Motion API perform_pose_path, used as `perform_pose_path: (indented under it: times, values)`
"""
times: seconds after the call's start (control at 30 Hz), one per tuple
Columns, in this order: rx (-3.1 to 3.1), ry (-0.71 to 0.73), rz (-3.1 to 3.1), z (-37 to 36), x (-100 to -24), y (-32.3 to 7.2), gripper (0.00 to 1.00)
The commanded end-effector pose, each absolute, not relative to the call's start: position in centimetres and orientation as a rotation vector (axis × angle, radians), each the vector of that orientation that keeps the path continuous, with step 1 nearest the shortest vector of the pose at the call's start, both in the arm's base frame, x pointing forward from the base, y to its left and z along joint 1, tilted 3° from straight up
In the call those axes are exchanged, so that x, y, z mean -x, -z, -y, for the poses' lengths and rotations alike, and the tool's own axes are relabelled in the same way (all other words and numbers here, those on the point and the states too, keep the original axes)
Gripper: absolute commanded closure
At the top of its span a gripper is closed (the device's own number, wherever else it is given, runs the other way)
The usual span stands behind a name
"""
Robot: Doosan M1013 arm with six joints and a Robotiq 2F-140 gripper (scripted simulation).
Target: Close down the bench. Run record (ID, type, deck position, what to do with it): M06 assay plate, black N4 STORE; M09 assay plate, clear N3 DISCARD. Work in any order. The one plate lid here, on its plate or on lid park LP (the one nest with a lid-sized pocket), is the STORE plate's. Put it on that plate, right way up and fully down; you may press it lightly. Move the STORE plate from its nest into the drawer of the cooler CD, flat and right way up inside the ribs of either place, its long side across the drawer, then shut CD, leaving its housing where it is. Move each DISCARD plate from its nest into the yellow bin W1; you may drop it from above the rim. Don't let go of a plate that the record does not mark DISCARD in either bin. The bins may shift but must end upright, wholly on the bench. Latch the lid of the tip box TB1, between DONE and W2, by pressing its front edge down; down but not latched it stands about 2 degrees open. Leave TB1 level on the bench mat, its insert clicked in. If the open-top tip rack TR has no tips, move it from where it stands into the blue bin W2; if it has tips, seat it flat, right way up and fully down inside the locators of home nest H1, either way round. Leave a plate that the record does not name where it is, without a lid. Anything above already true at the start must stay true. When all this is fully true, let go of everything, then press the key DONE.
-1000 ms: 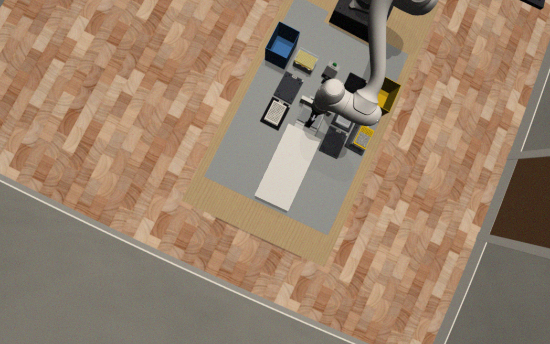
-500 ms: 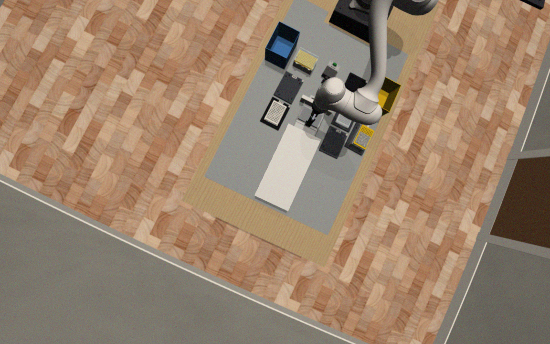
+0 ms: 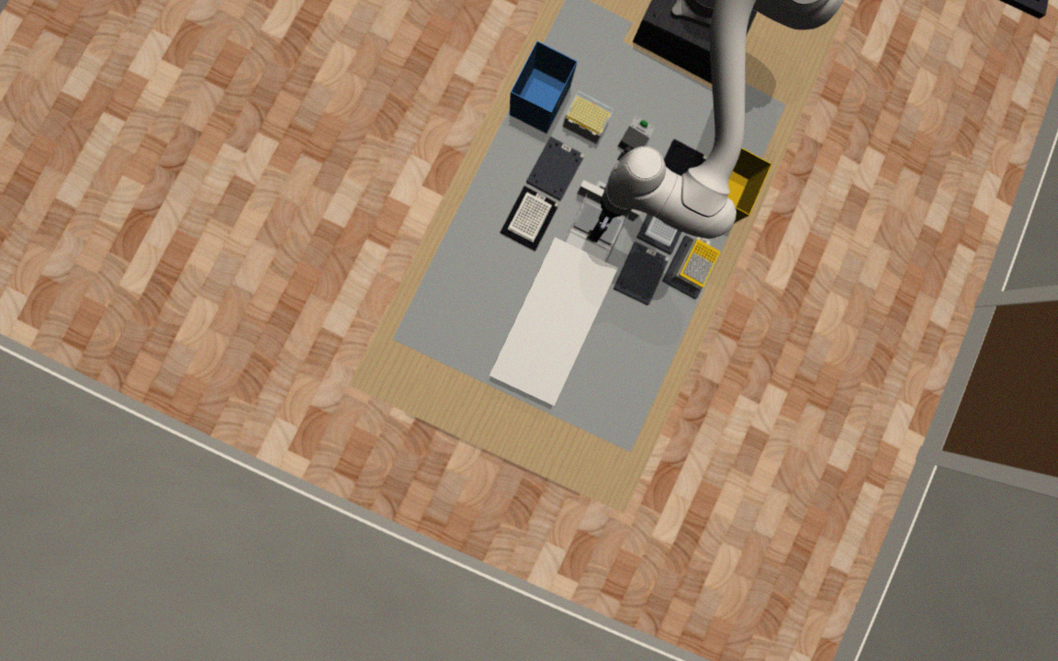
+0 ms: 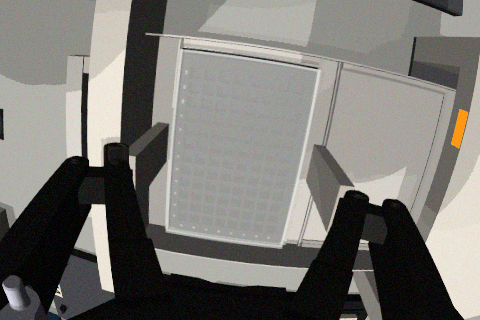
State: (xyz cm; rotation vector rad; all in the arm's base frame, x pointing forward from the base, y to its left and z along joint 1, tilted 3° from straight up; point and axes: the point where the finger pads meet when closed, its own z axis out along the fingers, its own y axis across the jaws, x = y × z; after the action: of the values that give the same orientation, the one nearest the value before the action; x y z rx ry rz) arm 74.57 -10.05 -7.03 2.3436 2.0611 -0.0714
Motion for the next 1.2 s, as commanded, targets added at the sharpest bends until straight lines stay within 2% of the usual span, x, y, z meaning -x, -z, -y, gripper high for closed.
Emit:
perform_pose_path:
  times: [0.0, 1.17]
  values:
    - [-2.344, 0.071, -2.061, 10.0, -74.5, 7.0, 0.34]
    - [-2.344, 0.071, -2.061, 9.9, -74.6, 3.3, 0.34]
